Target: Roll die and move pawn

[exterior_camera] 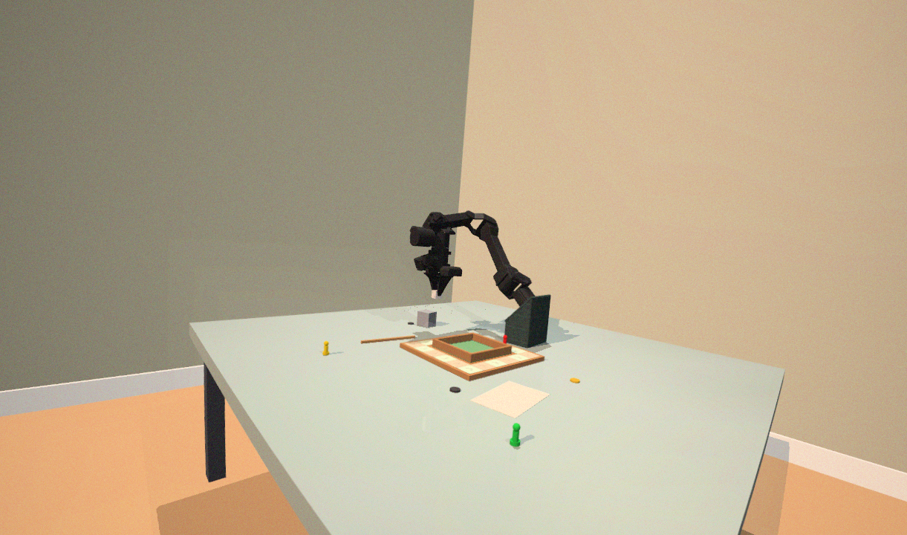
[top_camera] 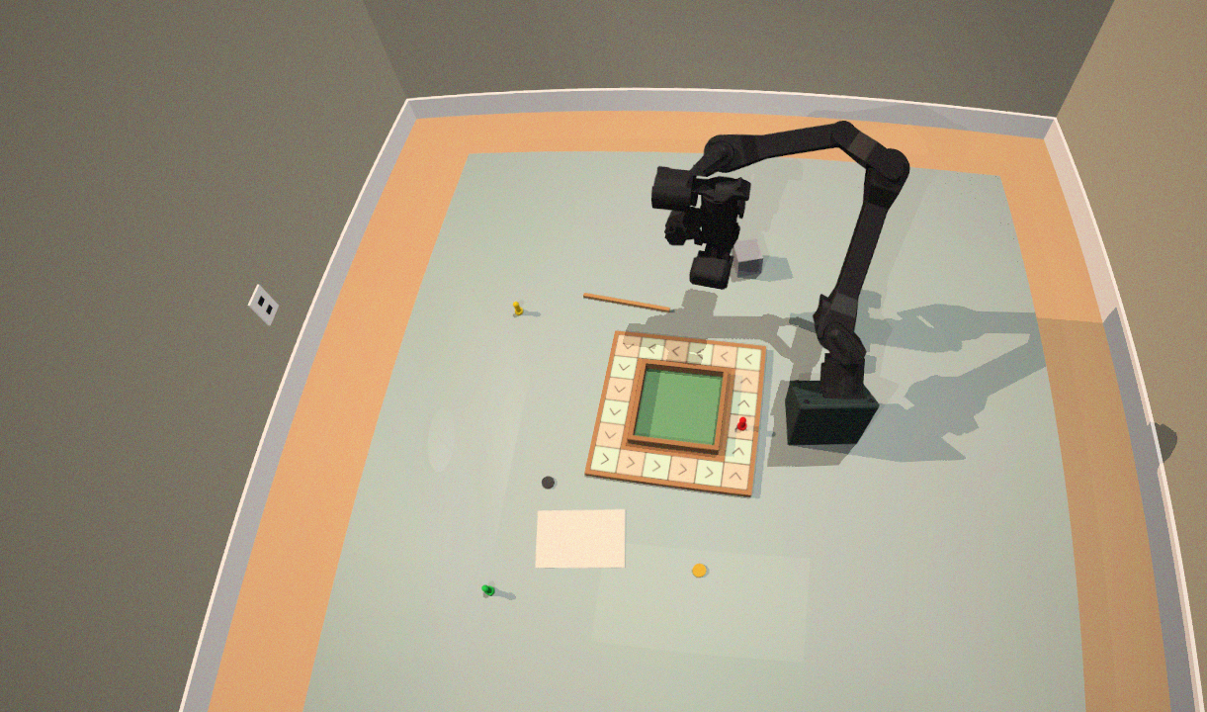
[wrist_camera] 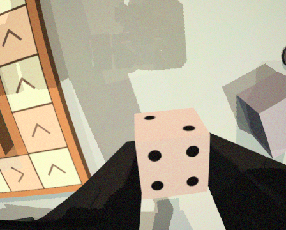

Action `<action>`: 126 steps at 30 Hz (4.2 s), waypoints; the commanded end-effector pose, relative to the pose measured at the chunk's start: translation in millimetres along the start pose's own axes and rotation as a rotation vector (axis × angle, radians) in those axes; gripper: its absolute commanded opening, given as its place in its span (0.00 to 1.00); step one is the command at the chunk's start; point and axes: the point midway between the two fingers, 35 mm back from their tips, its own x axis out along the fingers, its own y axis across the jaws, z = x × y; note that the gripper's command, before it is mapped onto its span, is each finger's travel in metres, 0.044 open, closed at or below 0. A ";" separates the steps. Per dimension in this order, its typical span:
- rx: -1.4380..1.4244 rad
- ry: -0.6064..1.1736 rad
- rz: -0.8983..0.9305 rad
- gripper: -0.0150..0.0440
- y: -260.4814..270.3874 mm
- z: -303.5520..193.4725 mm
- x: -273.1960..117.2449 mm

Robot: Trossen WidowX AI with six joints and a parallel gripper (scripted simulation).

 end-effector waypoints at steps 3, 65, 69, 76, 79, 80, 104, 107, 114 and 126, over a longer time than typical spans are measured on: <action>-0.084 -0.002 -0.002 0.25 8.7 5.4 -0.9; -1.714 -0.045 0.171 0.25 227.8 13.7 45.8; -1.706 -0.108 0.309 0.25 228.4 10.4 49.2; -1.678 -0.264 0.517 0.25 230.4 6.8 52.4; -1.661 -0.348 0.589 0.25 230.7 7.3 51.9; -1.655 -0.377 0.610 0.25 230.9 6.9 52.3; -1.600 -0.626 0.725 0.25 203.8 22.0 23.2; -1.598 -0.625 0.718 0.25 204.7 23.5 24.0; -1.598 -0.625 0.718 0.25 204.7 23.5 24.0; -1.599 -0.627 0.725 0.79 205.2 23.8 -7.1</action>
